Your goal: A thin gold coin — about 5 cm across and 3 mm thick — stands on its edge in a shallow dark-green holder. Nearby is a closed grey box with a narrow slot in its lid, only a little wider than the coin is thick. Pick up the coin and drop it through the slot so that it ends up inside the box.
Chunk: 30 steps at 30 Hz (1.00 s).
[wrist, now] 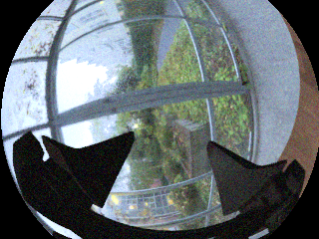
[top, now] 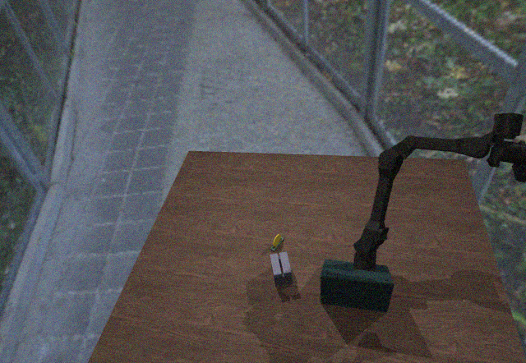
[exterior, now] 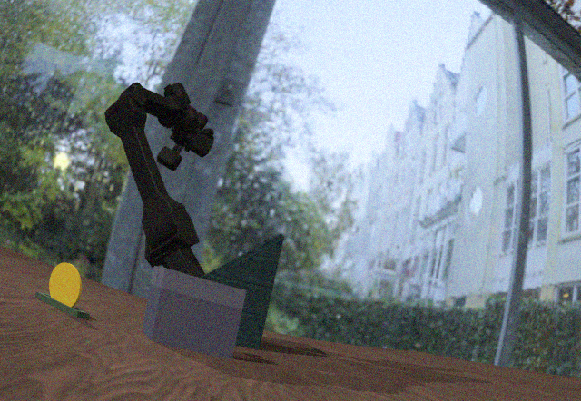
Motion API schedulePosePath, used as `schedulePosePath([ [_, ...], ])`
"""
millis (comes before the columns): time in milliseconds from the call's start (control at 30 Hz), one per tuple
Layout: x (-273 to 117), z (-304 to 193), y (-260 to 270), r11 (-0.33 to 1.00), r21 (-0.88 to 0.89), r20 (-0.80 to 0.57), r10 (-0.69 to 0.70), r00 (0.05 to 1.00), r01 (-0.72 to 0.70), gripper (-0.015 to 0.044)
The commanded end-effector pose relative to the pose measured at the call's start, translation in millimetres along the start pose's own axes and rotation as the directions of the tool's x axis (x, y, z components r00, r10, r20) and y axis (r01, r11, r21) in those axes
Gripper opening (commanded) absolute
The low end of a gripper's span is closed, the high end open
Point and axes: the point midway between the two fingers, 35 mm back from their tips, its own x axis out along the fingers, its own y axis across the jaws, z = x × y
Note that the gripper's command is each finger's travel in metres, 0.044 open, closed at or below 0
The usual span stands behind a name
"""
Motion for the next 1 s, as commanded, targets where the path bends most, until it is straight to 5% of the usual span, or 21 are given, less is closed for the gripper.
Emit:
schedulePosePath([
  [0, -1.2, 2.0, 1.6, 1.0, -0.004, 0.006, 0.004, 1.0, -0.004, 0.0374],
  [267, -68.6, 86.8, 63.7, 0.972, -0.191, 0.261, 0.184, 0.948, -0.136, 0.0164],
  [667, -181.5, 169.5, 112.5, 0.925, -0.338, 0.53, 0.338, 0.778, -0.171, 0.0161],
  [967, -323.6, 249.6, 123.3, 0.905, -0.425, 0.803, 0.377, 0.461, 0.001, 0.0161],
])
